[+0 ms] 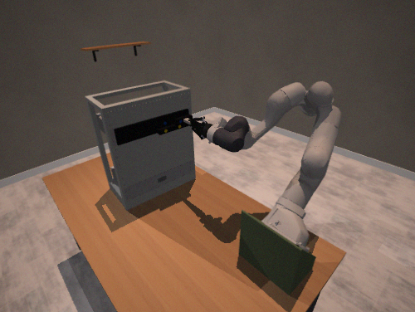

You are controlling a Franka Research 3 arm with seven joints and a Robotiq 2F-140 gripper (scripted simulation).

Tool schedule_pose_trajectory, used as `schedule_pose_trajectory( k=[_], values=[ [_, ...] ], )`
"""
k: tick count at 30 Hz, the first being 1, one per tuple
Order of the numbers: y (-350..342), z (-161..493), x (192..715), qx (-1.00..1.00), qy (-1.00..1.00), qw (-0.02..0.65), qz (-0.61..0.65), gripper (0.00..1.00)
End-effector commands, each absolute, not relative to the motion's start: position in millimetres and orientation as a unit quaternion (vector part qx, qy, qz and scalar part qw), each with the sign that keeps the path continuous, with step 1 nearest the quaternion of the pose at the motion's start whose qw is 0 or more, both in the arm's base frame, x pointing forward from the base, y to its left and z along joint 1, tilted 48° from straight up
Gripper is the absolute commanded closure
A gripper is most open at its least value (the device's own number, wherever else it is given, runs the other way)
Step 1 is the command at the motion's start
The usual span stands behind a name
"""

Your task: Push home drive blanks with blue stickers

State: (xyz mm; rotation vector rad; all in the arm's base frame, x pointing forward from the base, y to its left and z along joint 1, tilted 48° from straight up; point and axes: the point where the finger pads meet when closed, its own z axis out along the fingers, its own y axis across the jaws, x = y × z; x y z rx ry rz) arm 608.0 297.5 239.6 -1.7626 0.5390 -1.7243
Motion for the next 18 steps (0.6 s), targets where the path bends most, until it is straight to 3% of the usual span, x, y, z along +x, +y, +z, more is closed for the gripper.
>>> schedule_pose_trajectory(
  k=[1, 18],
  values=[
    [297.3, 237.9, 613.0, -0.667, 0.202, 0.301, -0.651, 1.00],
    [297.6, 236.2, 619.7, -0.667, 0.202, 0.301, -0.651, 1.00]
  ],
)
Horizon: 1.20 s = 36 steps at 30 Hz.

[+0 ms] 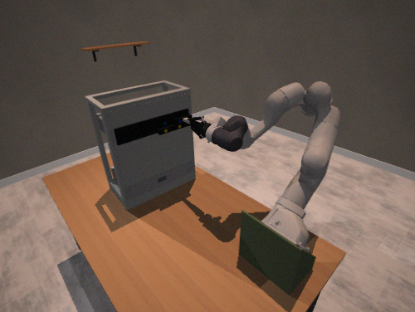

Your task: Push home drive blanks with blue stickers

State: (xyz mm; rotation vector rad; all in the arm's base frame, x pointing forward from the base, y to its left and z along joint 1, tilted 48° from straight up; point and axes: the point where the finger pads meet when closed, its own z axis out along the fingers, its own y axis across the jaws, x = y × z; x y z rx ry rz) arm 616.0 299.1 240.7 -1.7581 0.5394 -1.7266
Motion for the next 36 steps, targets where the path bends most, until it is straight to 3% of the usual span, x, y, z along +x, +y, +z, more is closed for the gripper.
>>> schedule_pose_trajectory(
  k=[1, 36],
  values=[
    [298, 236, 621, -0.667, 0.202, 0.301, -0.651, 1.00],
    [297, 230, 637, -0.667, 0.202, 0.301, -0.651, 1.00]
  ],
)
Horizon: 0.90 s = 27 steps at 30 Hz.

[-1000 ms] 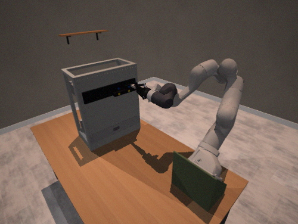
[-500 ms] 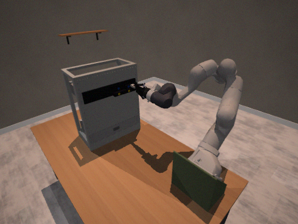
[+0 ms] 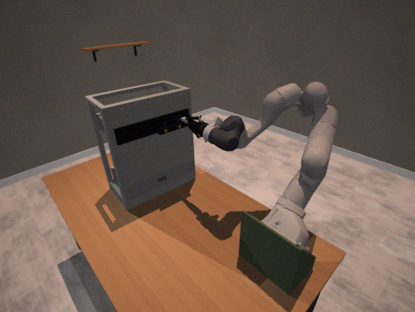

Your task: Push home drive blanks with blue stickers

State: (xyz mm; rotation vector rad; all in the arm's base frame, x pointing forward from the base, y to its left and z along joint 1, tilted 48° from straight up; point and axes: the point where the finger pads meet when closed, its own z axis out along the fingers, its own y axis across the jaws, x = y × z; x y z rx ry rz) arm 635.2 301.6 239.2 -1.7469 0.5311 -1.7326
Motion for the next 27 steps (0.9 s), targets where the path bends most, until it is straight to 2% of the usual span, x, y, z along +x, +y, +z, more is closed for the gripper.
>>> schedule_pose_trajectory(
  k=[1, 27],
  values=[
    [296.7, 229.1, 637.3, -0.667, 0.202, 0.301, -0.651, 1.00],
    [295.1, 228.2, 642.4, -0.667, 0.202, 0.301, -0.651, 1.00]
  ],
)
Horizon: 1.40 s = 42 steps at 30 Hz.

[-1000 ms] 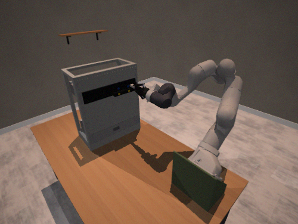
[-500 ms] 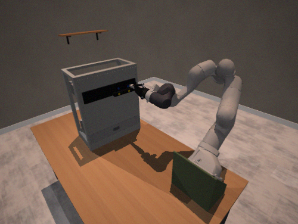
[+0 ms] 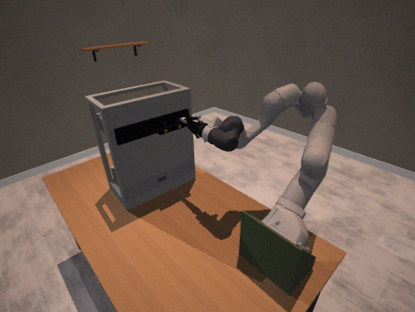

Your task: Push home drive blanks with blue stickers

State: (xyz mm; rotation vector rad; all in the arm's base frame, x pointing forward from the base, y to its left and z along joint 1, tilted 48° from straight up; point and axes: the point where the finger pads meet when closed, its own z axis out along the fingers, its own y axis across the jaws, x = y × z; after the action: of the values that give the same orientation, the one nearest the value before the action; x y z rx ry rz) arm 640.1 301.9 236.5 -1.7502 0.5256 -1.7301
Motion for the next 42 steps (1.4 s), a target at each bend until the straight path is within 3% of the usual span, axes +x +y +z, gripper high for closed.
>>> schedule_pose_trajectory(
  k=[1, 42],
  values=[
    [295.1, 228.2, 642.4, -0.667, 0.202, 0.301, -0.651, 1.00],
    [293.4, 229.1, 648.4, -0.667, 0.202, 0.301, -0.651, 1.00]
  ],
)
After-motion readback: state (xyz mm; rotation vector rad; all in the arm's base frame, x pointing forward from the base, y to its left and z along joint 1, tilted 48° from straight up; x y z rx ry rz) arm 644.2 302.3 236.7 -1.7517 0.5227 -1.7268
